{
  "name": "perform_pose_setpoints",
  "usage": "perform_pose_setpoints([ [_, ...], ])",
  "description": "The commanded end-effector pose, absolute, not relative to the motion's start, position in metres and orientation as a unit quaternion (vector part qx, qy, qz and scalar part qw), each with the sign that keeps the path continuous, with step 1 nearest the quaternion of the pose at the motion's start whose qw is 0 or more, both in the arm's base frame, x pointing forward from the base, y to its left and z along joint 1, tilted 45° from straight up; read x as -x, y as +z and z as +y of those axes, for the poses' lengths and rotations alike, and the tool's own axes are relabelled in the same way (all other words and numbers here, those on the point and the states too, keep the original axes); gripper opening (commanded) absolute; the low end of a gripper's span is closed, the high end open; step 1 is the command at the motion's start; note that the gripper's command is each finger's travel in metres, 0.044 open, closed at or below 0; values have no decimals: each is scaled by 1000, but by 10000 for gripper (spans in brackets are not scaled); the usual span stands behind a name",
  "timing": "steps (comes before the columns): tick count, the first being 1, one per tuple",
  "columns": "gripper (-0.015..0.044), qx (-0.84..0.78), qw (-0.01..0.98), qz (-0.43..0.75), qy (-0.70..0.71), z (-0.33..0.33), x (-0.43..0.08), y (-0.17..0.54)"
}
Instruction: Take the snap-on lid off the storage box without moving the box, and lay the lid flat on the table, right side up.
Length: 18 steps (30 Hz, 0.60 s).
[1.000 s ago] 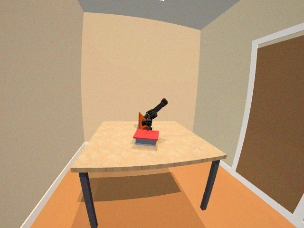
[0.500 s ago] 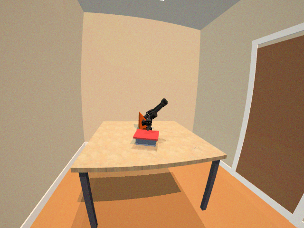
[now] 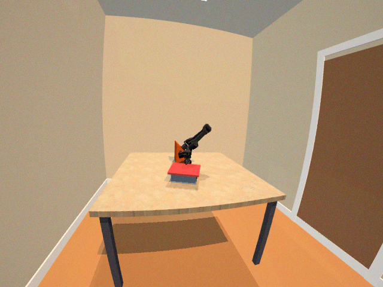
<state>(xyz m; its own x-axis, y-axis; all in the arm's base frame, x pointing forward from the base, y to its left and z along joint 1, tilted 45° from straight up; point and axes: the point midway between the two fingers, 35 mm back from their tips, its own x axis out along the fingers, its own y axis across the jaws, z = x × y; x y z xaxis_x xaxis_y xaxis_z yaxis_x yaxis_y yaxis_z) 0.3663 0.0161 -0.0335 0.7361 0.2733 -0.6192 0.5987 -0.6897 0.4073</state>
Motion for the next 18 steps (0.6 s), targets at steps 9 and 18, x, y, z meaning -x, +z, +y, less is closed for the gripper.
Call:
perform_pose_setpoints([
  [9,0,-879,307,249,-266,8,-367,-26],
  [18,0,-879,307,249,-265,-1,-369,-18],
])
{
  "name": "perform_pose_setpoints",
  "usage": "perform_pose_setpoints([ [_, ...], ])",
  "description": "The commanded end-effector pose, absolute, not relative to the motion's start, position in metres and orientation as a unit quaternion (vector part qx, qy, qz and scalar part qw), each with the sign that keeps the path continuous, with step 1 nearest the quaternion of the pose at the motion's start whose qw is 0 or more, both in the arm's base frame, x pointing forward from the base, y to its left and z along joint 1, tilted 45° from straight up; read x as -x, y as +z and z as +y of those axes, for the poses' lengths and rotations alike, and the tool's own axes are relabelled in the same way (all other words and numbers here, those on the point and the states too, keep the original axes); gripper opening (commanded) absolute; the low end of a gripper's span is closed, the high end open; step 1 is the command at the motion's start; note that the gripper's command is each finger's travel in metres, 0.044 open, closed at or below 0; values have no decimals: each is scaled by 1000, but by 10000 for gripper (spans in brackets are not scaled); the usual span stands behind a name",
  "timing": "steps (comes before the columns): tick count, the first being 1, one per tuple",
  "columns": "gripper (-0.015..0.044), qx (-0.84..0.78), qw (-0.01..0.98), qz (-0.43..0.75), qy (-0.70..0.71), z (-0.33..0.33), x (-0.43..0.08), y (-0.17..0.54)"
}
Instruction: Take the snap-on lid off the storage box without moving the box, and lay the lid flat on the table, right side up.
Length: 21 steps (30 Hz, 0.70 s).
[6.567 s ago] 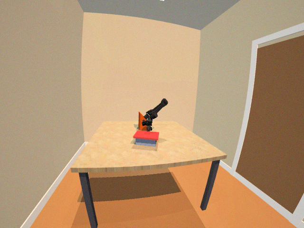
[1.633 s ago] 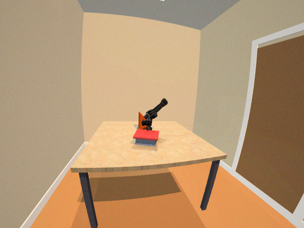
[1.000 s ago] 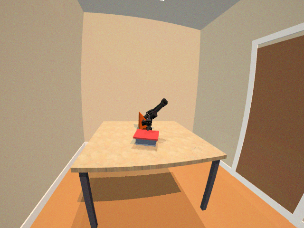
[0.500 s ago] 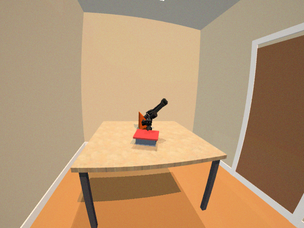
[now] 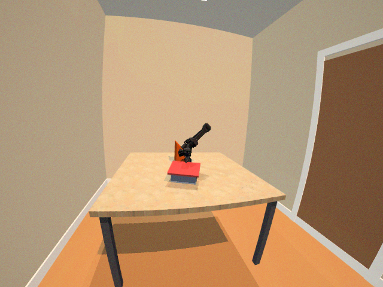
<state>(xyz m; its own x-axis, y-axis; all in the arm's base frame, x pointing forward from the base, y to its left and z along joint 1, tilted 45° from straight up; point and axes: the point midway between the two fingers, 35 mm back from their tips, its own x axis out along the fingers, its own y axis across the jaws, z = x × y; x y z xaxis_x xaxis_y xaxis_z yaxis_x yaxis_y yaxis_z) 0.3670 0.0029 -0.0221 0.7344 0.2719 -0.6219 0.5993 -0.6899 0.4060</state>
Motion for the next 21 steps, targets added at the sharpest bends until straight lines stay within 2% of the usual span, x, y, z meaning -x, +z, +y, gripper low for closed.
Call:
perform_pose_setpoints([
  [1,0,-879,307,249,-265,-2,-370,-17],
  [21,0,-879,308,248,-265,-22,-378,0],
])
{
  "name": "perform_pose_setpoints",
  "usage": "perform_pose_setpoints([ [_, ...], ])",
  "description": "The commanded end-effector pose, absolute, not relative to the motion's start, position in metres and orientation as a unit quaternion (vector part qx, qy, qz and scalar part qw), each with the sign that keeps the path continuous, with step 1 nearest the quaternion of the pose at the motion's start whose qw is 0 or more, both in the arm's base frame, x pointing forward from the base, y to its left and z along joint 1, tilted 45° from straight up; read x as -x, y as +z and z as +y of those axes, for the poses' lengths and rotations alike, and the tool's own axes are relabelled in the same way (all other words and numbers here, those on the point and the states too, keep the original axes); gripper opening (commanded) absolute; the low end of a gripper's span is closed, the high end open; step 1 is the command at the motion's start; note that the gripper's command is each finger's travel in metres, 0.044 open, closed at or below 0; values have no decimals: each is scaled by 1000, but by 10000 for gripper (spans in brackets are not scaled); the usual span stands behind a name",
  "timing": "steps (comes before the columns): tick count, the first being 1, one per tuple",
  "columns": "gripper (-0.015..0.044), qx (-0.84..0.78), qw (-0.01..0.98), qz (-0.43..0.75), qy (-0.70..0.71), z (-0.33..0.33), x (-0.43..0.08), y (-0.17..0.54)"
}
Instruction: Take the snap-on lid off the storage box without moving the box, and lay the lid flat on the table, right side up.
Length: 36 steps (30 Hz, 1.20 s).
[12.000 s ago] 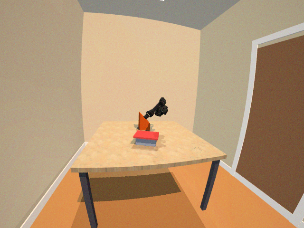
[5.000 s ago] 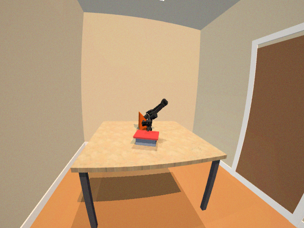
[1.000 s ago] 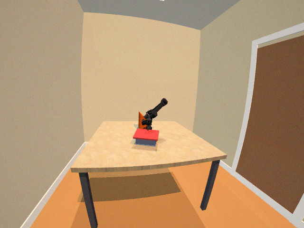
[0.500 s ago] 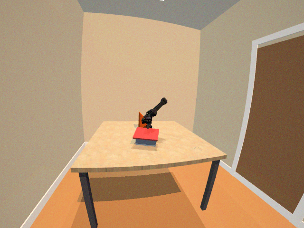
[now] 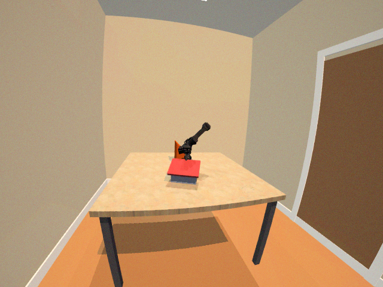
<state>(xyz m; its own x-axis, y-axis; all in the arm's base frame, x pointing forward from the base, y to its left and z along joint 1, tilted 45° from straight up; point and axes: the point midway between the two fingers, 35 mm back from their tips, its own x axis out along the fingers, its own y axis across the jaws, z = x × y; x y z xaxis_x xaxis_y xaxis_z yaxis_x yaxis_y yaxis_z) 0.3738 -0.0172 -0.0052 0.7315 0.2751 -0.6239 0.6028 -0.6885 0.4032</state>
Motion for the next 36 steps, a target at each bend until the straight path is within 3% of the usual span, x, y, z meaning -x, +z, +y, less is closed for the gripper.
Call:
perform_pose_setpoints([
  [1,0,-879,308,248,-265,-24,-379,1],
  [36,0,-879,309,248,-265,-64,-408,28],
])
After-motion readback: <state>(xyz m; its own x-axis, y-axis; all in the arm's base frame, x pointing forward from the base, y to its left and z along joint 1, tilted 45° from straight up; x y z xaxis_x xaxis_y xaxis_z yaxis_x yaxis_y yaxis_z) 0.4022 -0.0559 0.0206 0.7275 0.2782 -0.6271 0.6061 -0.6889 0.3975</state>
